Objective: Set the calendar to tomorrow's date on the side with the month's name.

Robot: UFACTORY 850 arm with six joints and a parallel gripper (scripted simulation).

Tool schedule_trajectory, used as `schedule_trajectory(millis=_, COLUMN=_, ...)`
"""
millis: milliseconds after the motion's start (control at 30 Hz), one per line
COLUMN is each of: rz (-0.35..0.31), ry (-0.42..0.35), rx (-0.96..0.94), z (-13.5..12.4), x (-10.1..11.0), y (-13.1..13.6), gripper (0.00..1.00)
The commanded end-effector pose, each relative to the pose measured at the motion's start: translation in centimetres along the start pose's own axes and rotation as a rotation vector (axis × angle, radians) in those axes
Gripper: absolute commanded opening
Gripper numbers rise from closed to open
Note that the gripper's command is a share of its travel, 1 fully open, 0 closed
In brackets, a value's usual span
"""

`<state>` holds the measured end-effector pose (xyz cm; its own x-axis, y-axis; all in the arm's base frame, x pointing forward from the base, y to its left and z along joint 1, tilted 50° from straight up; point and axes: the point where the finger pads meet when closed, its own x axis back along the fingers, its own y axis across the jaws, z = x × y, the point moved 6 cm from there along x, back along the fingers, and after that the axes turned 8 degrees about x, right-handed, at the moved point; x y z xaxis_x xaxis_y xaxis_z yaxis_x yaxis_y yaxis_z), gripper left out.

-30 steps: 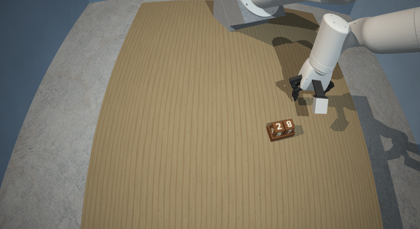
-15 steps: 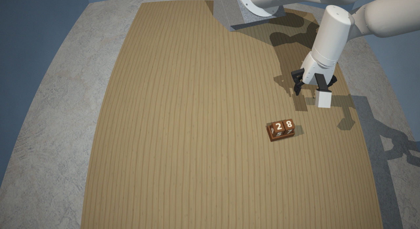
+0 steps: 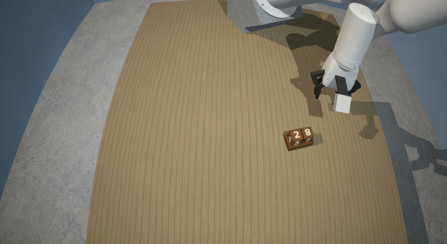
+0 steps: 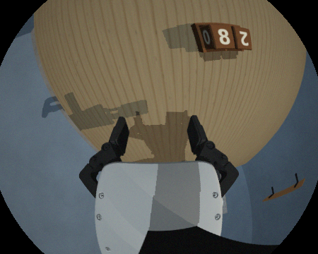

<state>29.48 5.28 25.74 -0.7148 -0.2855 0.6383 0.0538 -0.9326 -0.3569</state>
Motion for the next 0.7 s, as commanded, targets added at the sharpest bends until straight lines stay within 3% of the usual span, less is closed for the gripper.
schedule_trajectory(millis=0, rz=0.003, ry=-0.005, rx=-0.105, z=1.5, x=0.0, y=-0.1, gripper=1.00)
schedule_trajectory(millis=367, rz=0.003, ry=-0.005, rx=-0.169, z=2.8, x=0.0, y=-0.2, gripper=1.00)
schedule_trajectory(millis=500, rz=0.002, ry=-0.005, rx=-0.311, z=3.1, x=0.0, y=-0.2, gripper=1.00)
schedule_trajectory(millis=667, rz=0.002, ry=-0.005, rx=-0.330, z=5.5, x=0.0, y=-0.5, gripper=1.00)
